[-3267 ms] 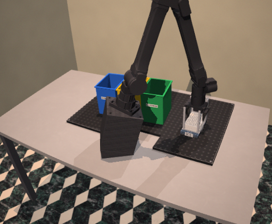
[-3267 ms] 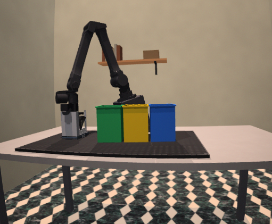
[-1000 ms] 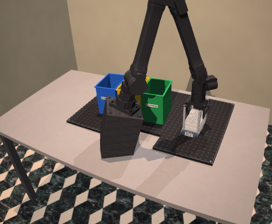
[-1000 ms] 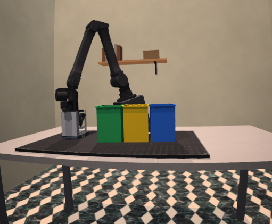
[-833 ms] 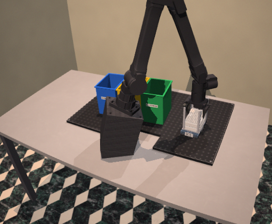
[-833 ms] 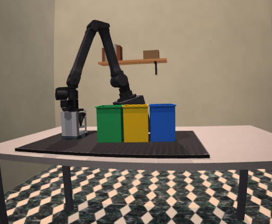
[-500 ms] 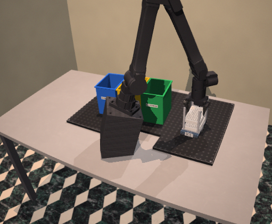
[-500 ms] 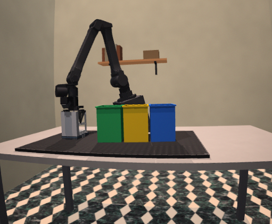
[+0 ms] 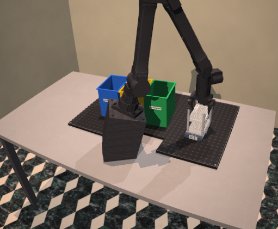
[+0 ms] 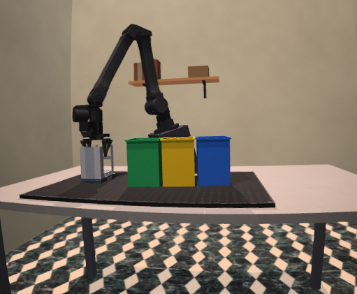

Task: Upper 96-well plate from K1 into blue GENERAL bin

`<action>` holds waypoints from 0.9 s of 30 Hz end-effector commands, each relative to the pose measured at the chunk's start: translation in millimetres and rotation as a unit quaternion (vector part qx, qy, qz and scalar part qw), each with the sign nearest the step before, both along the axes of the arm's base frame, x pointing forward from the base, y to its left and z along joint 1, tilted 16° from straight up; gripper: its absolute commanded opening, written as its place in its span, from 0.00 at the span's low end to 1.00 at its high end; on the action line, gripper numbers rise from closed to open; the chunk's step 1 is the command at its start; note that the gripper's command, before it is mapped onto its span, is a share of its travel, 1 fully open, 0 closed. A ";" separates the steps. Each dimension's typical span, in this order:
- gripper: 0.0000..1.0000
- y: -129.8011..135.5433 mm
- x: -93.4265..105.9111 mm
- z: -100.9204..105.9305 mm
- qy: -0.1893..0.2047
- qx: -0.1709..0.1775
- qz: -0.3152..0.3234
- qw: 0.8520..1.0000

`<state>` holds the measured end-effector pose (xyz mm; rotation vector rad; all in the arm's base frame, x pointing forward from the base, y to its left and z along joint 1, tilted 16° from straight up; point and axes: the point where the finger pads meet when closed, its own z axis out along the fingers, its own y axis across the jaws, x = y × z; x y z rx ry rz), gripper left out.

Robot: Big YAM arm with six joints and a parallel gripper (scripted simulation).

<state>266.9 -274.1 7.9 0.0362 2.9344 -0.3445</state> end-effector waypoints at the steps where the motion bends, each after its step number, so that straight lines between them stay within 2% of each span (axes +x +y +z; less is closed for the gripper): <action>1: 0.00 -3.4 -0.8 17.4 0.002 -0.010 -0.003 1.000; 27: 0.00 2.2 -4.0 57.3 -0.002 -0.014 -0.004 1.000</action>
